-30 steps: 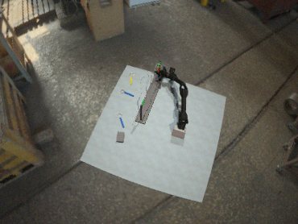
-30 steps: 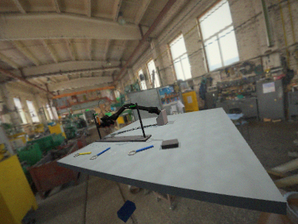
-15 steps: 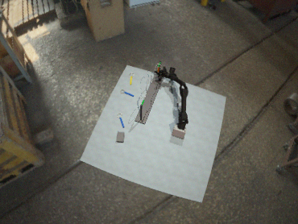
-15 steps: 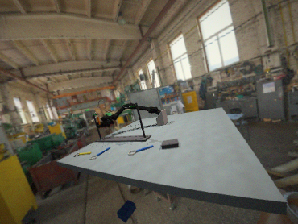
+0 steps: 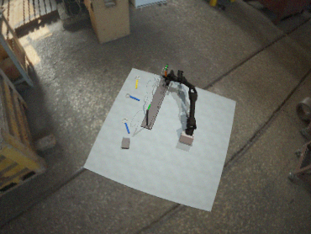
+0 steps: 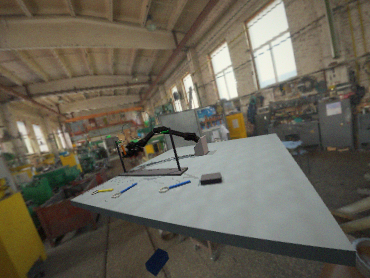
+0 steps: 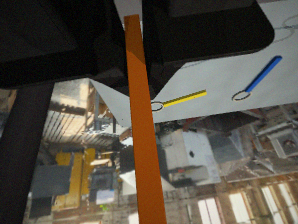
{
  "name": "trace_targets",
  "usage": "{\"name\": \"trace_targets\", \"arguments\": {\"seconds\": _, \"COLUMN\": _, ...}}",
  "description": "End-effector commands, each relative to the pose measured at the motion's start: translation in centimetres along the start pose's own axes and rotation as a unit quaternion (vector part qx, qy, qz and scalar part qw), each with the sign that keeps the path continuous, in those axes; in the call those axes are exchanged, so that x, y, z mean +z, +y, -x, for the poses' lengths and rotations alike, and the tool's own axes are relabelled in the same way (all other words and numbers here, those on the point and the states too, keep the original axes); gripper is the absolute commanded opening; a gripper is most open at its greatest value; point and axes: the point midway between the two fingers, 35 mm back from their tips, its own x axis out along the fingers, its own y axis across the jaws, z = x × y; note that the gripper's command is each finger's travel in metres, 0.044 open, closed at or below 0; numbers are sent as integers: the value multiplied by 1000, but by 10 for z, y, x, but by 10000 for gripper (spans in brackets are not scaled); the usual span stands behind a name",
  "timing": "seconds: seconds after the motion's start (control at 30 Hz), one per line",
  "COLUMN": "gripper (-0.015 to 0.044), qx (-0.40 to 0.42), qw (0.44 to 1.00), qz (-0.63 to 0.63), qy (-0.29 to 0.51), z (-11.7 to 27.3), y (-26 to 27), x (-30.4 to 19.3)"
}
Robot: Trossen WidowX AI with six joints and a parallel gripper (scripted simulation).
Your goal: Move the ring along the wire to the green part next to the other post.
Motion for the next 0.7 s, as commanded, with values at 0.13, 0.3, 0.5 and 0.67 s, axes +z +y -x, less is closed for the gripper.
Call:
{"name": "trace_targets", "arguments": {"seconds": 0.13, "gripper": -150, "qx": -1, "qw": 997, "qz": 3, "qy": 71, "z": 19, "y": 8, "x": 4}}
{"name": "trace_targets", "arguments": {"seconds": 0.3, "gripper": -150, "qx": 0, "qw": 993, "qz": 1, "qy": 115, "z": 30, "y": 13, "x": 5}}
{"name": "trace_targets", "arguments": {"seconds": 0.5, "gripper": -150, "qx": 2, "qw": 986, "qz": -4, "qy": 167, "z": 42, "y": 20, "x": 8}}
{"name": "trace_targets", "arguments": {"seconds": 0.67, "gripper": -150, "qx": 5, "qw": 980, "qz": -13, "qy": 200, "z": 50, "y": 27, "x": 10}}
